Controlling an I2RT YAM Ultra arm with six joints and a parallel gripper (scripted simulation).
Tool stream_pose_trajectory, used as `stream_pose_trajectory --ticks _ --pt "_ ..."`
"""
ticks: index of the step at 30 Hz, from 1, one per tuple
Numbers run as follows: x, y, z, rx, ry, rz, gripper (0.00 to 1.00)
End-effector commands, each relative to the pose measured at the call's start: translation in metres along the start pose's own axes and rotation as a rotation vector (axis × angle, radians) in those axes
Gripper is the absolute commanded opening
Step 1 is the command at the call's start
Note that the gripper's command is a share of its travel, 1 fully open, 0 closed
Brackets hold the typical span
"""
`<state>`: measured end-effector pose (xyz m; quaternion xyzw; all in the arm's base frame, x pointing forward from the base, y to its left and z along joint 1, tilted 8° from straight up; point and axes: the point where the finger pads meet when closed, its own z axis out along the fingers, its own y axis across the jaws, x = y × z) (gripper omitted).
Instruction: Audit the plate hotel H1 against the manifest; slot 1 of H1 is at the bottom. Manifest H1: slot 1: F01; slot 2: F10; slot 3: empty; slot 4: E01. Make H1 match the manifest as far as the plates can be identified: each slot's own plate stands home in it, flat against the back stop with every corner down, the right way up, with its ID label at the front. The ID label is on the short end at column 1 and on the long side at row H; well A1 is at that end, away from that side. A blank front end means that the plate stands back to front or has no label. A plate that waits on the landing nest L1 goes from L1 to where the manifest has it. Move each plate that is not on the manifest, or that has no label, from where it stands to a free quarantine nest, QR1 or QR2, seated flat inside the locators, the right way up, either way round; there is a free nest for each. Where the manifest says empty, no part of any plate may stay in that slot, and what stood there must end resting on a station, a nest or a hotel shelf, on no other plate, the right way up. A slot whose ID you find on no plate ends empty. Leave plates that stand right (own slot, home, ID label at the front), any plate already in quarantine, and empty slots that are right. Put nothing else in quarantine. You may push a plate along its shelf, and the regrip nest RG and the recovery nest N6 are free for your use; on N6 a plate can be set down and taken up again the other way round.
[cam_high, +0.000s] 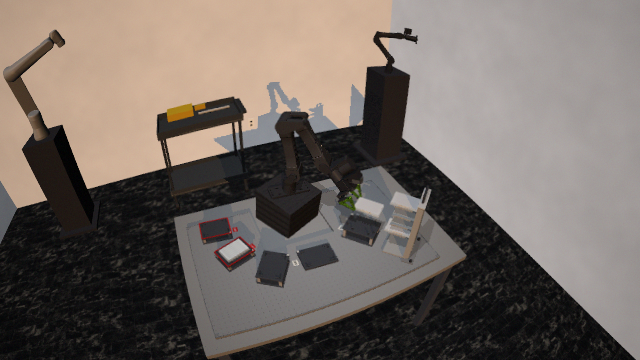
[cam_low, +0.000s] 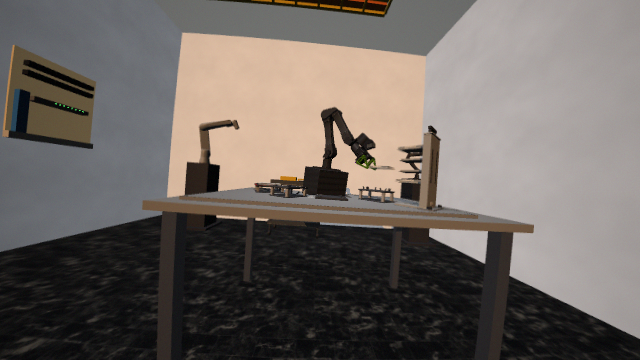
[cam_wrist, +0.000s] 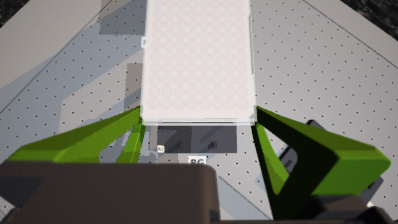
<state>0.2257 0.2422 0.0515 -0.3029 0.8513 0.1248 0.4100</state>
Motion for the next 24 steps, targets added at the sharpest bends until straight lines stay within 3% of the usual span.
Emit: stream_pose_trajectory --ticks 1,24 --pt "-0.011 0.001 -0.001 -0.005 -0.040 0.009 0.86" --pt "-0.021 0.001 0.007 -0.005 -0.040 0.009 0.86"
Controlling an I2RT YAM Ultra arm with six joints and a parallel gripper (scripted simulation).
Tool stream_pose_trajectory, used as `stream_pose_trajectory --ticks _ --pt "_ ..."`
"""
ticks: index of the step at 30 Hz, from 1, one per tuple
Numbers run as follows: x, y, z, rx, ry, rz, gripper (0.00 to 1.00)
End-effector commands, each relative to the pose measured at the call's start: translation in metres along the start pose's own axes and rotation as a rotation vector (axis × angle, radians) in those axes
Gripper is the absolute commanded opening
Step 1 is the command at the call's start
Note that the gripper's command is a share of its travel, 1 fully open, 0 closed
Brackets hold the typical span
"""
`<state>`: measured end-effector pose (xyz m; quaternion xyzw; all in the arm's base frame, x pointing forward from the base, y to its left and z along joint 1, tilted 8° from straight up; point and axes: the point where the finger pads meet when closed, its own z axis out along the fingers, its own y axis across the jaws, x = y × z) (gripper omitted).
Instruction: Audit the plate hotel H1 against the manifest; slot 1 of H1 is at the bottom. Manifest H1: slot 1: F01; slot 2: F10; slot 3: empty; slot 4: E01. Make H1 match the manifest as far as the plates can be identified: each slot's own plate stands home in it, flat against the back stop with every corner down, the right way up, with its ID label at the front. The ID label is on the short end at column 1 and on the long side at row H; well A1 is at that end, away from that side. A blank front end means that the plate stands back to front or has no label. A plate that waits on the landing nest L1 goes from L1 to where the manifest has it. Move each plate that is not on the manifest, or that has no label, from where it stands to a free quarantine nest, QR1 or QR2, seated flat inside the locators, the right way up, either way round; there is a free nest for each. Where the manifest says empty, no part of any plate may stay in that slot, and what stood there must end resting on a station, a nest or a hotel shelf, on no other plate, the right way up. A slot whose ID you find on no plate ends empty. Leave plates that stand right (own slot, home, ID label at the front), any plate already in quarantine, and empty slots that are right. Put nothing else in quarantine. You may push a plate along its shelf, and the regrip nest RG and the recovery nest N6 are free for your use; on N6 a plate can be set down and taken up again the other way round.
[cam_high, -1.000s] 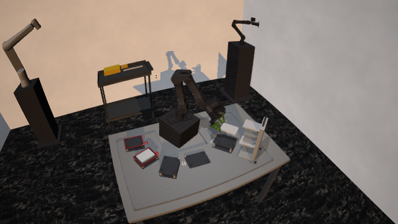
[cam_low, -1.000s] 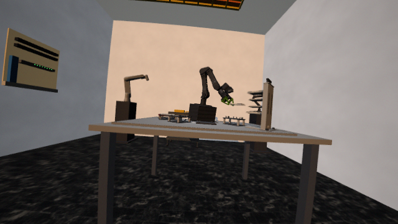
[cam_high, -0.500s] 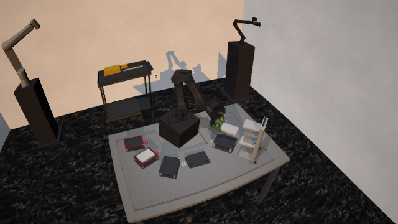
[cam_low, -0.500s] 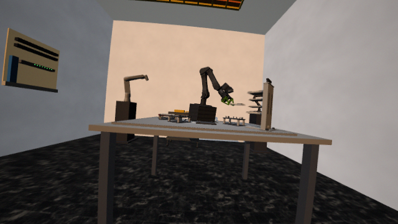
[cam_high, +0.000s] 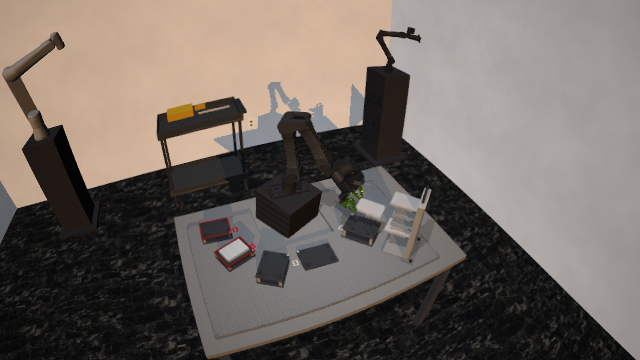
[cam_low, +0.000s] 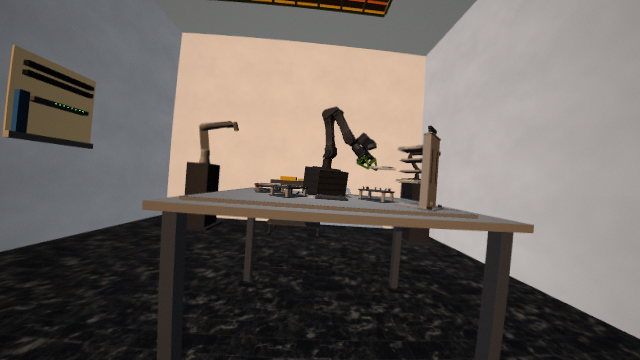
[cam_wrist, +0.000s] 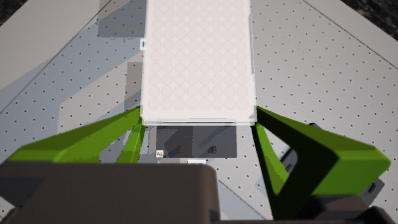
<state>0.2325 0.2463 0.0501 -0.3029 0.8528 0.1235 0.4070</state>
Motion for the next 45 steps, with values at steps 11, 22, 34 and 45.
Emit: stream_pose_trajectory --ticks 11,22,34,45 --pt "-0.027 0.002 0.007 -0.006 -0.047 0.008 0.86" --pt "-0.033 0.002 0.012 -0.006 -0.048 0.008 0.86" --pt "-0.041 0.002 0.019 -0.006 -0.048 0.008 0.86" --pt "-0.050 0.002 0.026 -0.006 -0.048 0.008 0.86"
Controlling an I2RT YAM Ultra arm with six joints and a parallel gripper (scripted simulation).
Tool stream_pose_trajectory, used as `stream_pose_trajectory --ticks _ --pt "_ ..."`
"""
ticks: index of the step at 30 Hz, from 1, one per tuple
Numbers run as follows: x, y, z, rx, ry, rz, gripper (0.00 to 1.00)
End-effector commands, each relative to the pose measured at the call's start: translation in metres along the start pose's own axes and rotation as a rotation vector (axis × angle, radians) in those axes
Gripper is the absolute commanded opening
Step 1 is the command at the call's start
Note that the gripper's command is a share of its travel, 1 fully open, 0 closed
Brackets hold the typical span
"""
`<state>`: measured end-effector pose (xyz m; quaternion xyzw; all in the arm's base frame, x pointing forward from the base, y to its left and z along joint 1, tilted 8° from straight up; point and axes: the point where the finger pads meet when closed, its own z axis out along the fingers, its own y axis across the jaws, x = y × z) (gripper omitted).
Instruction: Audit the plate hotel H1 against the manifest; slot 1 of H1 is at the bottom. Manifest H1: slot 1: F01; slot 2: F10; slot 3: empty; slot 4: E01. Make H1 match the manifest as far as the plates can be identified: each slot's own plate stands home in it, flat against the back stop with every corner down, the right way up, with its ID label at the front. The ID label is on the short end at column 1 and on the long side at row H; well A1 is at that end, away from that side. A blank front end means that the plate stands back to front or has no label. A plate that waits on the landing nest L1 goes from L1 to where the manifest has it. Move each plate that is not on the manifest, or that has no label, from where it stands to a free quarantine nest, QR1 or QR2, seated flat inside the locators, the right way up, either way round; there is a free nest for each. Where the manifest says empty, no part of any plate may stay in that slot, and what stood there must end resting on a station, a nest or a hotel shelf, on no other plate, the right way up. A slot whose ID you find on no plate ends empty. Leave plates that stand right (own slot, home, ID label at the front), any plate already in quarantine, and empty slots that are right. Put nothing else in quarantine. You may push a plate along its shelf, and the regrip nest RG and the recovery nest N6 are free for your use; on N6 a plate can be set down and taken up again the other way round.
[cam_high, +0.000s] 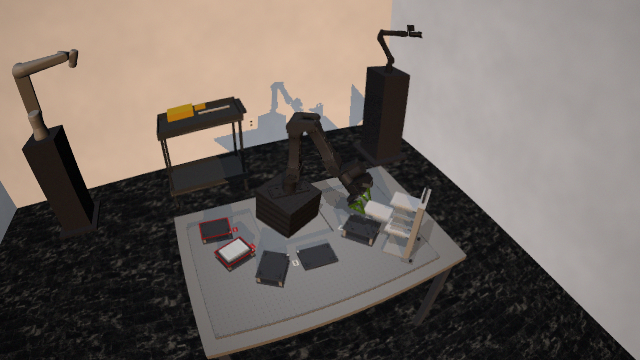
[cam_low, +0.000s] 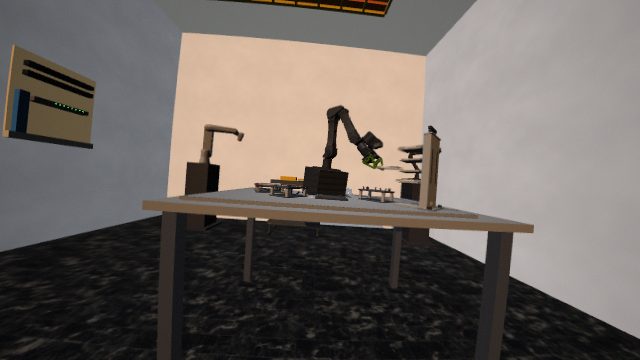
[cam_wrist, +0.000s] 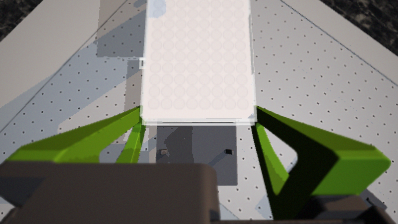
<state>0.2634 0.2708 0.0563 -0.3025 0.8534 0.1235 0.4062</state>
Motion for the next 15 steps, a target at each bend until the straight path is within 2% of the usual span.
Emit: stream_pose_trajectory --ticks 1,15 --pt "-0.0203 0.0020 0.0001 -0.006 -0.050 0.007 0.86" --pt "-0.0292 0.0020 0.0083 -0.006 -0.050 0.007 0.86"
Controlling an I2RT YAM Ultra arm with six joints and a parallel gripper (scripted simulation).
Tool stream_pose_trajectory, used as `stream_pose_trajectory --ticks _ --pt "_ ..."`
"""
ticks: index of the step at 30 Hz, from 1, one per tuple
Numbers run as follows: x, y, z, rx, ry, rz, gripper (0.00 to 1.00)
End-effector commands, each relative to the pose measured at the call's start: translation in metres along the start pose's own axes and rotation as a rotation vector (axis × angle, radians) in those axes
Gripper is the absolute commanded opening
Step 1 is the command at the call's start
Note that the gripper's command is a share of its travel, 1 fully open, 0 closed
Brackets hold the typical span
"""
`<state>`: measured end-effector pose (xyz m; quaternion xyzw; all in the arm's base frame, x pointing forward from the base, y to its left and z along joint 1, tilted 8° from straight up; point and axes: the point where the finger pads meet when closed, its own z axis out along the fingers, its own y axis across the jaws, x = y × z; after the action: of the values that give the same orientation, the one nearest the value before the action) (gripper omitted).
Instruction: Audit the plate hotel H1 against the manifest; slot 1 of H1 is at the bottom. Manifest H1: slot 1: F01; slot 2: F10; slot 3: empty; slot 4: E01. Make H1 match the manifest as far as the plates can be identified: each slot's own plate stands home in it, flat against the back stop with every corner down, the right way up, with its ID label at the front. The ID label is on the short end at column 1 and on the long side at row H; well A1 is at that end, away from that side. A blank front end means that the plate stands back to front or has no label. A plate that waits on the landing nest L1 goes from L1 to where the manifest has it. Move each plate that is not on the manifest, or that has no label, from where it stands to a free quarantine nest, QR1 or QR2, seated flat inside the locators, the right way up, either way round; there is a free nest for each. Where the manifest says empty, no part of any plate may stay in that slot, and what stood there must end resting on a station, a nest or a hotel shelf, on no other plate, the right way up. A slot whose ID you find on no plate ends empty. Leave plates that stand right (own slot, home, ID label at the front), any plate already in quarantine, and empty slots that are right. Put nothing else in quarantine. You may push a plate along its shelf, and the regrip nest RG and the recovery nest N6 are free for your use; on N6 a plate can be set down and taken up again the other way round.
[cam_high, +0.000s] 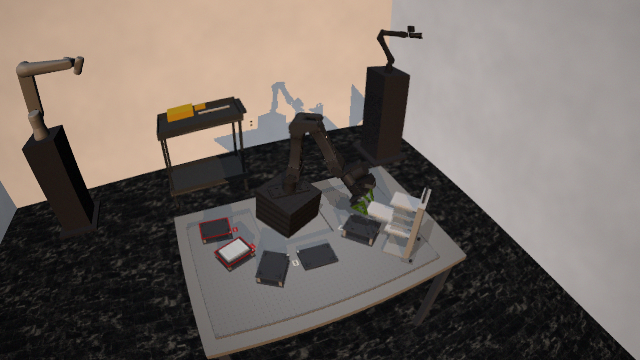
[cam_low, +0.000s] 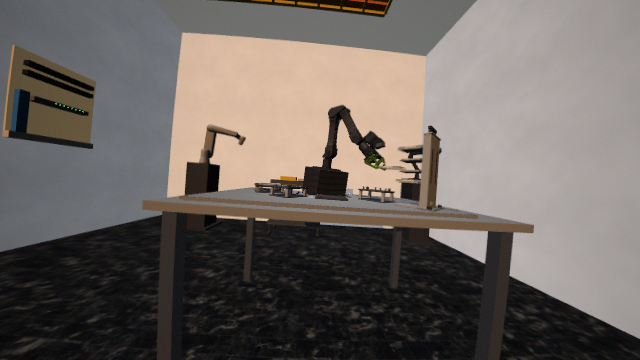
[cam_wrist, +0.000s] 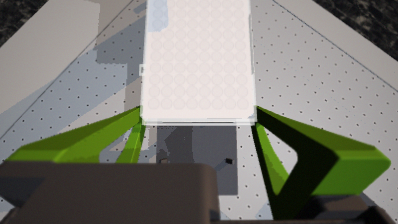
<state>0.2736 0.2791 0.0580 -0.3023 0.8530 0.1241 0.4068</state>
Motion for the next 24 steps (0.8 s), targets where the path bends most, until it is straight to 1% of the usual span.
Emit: stream_pose_trajectory --ticks 1,24 --pt "-0.0203 0.0019 -0.0001 -0.005 -0.049 0.006 0.86" --pt "-0.0203 0.0019 0.0029 -0.005 -0.049 0.006 0.86"
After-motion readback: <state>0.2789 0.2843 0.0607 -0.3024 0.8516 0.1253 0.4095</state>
